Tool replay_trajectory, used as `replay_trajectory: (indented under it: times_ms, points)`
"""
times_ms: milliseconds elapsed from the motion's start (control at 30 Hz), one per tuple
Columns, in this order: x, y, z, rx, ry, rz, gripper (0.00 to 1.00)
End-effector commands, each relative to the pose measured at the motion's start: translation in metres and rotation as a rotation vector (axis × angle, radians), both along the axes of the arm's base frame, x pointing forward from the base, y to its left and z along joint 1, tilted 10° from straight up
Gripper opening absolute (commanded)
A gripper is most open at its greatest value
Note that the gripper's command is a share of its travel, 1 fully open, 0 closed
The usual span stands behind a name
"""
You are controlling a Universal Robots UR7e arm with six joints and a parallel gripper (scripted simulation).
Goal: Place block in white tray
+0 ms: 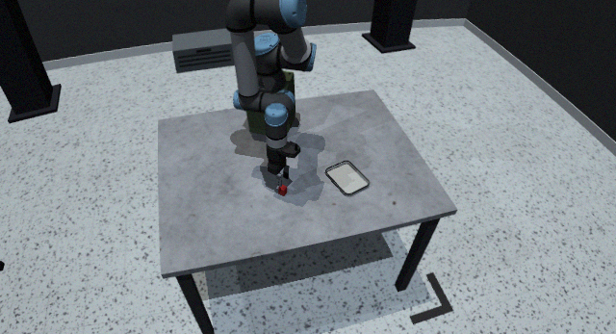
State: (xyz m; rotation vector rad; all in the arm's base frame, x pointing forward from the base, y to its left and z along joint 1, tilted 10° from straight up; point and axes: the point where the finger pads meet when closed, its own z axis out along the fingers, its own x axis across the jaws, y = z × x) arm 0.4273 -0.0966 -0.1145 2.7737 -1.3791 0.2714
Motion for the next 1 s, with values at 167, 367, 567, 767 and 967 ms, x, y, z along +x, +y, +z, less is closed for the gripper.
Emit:
replay_trajectory:
  times_ms: [167,367,567,767,967]
  points:
    - [0.000,0.000,0.000,-0.001,-0.001,0.000,0.86]
    - [0.000,0.000,0.000,-0.001,-0.001,0.000,0.86]
    - [0.001,0.000,-0.002,-0.001,-0.001,0.000,0.86]
    - [0.001,-0.001,-0.006,-0.001,-0.001,0.000,0.86]
    - [0.002,-0.002,-0.014,-0.001,-0.001,0.000,0.86]
